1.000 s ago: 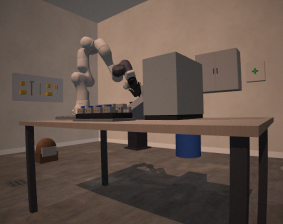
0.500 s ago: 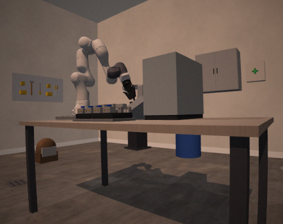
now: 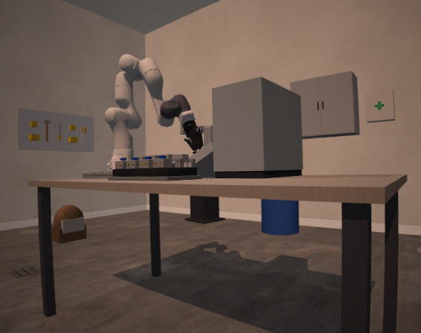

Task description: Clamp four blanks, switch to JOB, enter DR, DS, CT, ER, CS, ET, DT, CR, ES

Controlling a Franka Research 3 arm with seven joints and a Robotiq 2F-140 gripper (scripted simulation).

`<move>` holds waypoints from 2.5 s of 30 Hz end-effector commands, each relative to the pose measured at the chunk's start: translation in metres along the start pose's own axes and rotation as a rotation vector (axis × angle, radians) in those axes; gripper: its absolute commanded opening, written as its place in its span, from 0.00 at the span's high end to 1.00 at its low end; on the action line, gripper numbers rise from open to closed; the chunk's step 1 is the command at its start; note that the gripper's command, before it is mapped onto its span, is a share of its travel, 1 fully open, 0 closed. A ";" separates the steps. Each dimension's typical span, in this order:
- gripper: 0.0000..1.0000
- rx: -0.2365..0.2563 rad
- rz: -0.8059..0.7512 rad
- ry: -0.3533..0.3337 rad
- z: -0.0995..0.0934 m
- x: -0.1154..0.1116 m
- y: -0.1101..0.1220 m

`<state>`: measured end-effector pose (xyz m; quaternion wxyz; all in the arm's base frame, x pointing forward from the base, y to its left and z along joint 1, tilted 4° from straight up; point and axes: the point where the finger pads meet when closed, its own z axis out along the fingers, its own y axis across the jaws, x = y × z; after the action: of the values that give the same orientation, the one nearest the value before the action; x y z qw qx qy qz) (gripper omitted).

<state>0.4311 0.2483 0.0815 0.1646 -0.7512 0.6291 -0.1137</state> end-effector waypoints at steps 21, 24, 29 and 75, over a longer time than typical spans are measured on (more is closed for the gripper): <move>1.00 0.018 0.038 -0.001 0.004 -0.002 -0.002; 1.00 0.018 0.038 -0.001 0.004 -0.002 -0.002; 1.00 0.018 0.038 -0.001 0.004 -0.002 -0.002; 1.00 0.018 0.038 -0.001 0.018 -0.002 -0.002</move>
<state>0.4381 0.2525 0.0656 0.1705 -0.7445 0.6349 -0.1164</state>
